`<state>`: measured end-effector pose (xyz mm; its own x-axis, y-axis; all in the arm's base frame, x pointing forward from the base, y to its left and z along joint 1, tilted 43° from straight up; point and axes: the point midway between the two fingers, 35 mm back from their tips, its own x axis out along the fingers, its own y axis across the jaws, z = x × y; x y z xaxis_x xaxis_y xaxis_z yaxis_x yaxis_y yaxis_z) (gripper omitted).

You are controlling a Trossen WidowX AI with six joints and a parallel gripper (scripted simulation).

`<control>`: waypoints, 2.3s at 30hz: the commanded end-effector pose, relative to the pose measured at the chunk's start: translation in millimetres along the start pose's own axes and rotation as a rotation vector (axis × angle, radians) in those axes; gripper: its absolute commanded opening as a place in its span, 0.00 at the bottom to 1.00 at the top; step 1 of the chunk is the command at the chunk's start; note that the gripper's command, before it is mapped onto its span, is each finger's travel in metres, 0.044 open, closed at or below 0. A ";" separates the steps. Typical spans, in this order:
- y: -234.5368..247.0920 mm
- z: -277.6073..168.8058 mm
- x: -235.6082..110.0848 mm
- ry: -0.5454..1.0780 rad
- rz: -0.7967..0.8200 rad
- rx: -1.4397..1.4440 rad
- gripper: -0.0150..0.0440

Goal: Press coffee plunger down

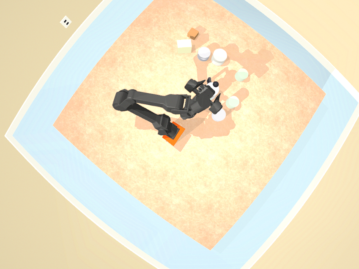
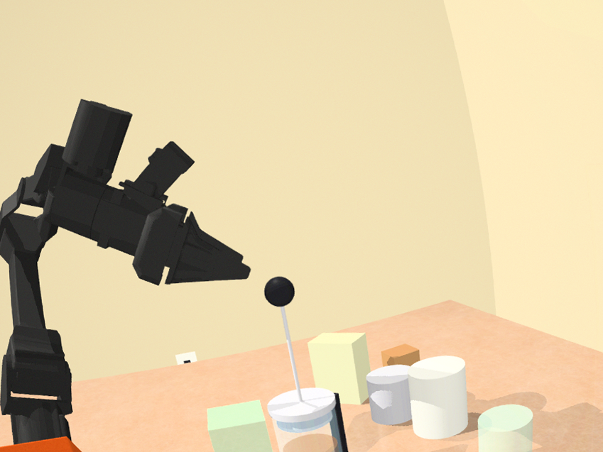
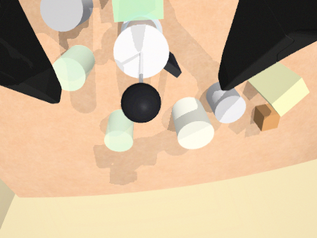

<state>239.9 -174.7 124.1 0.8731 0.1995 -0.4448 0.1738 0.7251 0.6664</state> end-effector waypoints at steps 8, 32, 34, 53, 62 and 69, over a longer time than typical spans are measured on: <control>-1.7 -8.6 11.8 -0.001 -0.007 0.002 1.00; -1.1 -8.4 45.3 -0.005 -0.005 0.002 0.91; -1.1 -8.4 45.3 -0.005 -0.005 0.002 0.82; -1.3 -9.0 45.9 -0.005 -0.006 0.002 0.46; -3.8 -18.3 54.8 -0.002 -0.007 0.001 0.46; -5.6 -26.8 62.7 0.000 -0.009 0.001 0.46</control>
<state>282.8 -158.5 91.2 0.8861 0.1777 -0.4280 0.1666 0.7396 0.6521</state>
